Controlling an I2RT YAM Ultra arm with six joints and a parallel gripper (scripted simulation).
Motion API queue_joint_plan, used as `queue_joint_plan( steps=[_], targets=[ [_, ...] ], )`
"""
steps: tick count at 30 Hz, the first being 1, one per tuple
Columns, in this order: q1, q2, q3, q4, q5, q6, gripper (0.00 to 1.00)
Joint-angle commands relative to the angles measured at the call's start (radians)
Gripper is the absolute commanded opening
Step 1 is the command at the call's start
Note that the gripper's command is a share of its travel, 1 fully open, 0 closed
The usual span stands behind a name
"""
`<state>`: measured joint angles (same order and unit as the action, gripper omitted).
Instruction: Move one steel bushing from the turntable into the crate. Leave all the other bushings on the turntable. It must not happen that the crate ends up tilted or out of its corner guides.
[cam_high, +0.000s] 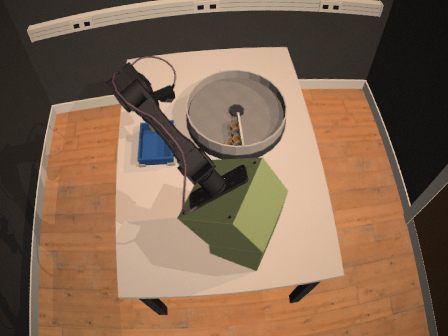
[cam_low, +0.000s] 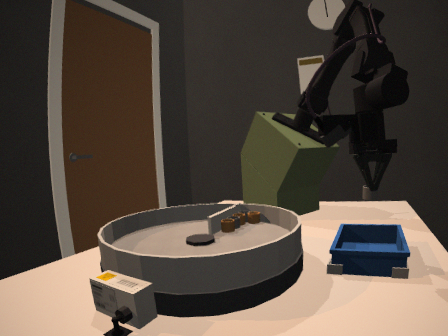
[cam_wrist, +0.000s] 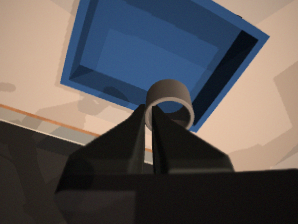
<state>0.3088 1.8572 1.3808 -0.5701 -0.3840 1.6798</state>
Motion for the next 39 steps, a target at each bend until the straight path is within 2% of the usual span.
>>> queue_joint_plan(
  steps=[1,39],
  targets=[
    [-0.013,0.012,0.030,-0.017,0.017,0.005,0.00],
    [-0.007,-0.005,0.038,-0.021,0.017,0.006,0.00]
  ],
)
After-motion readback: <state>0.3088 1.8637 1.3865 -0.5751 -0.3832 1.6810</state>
